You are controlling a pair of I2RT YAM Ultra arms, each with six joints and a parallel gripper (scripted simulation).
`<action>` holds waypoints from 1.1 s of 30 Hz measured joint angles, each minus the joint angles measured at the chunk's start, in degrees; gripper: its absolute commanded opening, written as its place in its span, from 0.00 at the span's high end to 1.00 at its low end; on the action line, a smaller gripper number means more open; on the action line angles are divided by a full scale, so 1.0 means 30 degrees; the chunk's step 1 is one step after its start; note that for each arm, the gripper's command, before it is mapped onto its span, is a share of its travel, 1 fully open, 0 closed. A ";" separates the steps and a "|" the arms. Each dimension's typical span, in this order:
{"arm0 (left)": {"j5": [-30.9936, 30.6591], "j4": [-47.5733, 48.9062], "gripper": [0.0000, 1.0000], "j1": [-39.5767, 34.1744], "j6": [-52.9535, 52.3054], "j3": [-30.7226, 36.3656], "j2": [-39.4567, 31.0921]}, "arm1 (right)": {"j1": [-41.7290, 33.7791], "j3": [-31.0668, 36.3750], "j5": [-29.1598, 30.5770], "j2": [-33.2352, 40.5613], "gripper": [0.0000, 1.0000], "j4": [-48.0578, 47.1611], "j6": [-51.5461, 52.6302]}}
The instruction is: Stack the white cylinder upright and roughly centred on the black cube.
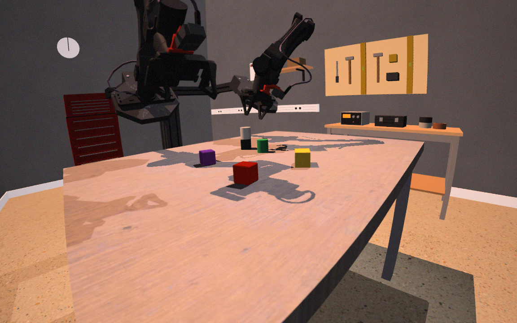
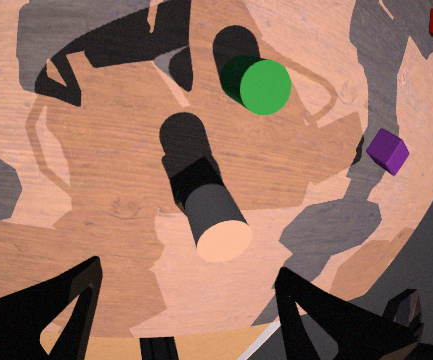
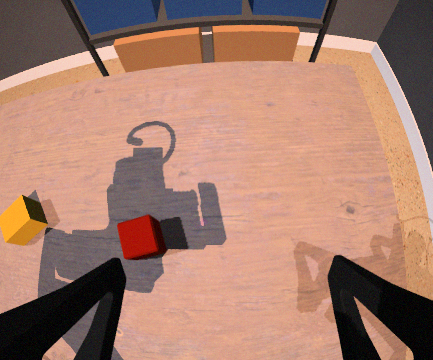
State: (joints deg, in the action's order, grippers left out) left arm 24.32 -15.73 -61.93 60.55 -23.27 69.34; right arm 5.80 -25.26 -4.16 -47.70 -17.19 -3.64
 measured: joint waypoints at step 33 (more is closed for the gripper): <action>0.8903 0.6783 0.00 -0.7366 -1.8331 0.4976 0.2251 | 0.0000 0.0000 0.0000 0.0000 0.00 0.0000 0.0000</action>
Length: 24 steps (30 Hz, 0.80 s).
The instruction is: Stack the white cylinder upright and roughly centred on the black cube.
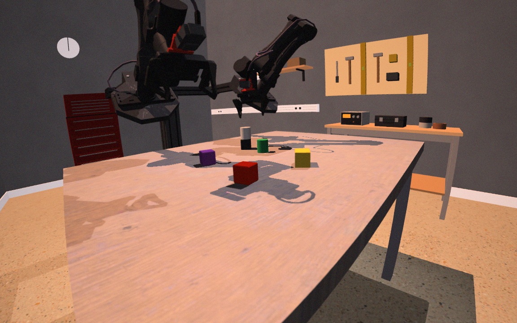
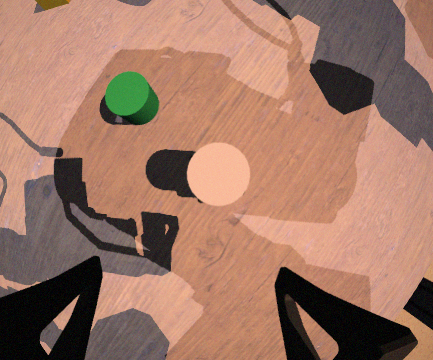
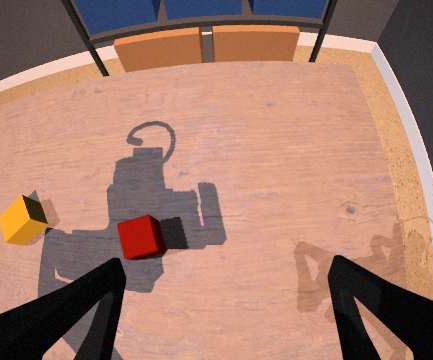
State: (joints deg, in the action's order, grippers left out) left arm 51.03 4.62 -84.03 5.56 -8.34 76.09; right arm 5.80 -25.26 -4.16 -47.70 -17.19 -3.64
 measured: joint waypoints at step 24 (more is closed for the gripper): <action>0.0007 0.1705 0.00 -0.0007 -0.1843 0.0583 0.0000 | 0.0000 0.0000 0.0000 0.0000 0.00 0.0000 0.0000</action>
